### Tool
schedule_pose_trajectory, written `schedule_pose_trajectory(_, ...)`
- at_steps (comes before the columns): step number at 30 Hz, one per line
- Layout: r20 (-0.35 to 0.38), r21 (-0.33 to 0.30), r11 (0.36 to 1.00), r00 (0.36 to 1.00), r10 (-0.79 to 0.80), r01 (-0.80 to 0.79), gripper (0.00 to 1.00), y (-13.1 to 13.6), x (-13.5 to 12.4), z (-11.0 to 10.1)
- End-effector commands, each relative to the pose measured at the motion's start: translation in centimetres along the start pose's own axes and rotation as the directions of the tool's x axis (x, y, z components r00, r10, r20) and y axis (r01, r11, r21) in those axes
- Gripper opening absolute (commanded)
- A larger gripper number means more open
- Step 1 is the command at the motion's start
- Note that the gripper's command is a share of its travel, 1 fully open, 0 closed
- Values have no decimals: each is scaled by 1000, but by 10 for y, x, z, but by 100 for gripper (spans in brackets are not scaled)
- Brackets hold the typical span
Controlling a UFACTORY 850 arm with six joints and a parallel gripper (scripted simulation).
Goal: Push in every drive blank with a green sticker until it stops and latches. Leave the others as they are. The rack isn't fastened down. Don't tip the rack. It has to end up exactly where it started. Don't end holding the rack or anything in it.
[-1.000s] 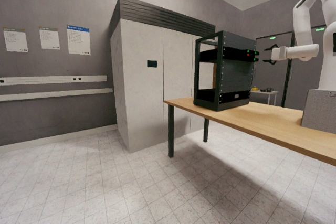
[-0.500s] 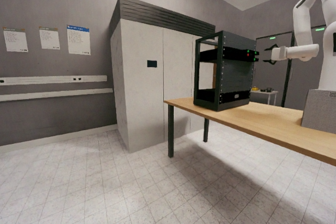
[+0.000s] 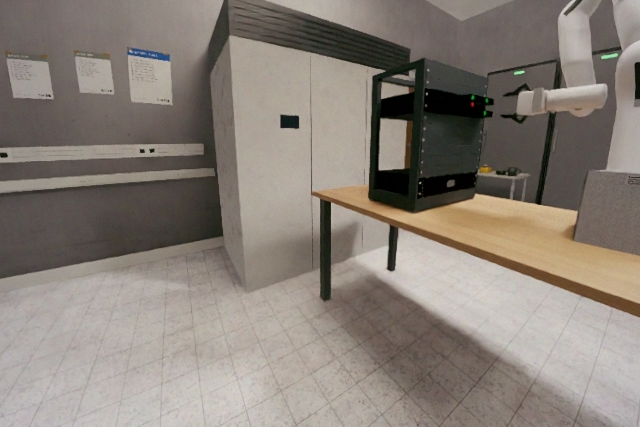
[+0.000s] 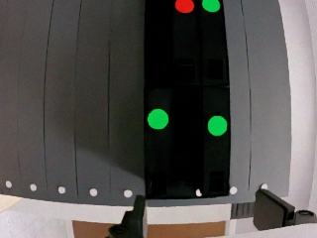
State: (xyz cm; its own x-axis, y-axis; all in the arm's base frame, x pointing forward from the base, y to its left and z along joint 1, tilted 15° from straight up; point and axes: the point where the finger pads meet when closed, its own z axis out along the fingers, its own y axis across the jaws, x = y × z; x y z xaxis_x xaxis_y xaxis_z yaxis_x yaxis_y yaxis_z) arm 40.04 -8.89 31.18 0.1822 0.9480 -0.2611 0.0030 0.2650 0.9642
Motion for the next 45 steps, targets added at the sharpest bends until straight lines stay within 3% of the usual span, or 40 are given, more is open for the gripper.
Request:
schedule_pose_trajectory(1,0,-1,1000,1000,0,0,100,0,0,0)
schedule_pose_trajectory(7,0,-1,1000,1000,0,0,100,5,-1,0)
schedule_pose_trajectory(14,0,-1,1000,1000,0,0,100,40,-5,0)
schedule_pose_trajectory(21,0,-1,1000,1000,0,0,100,57,-7,0)
schedule_pose_trajectory(45,0,-1,1000,1000,0,0,100,57,-7,0)
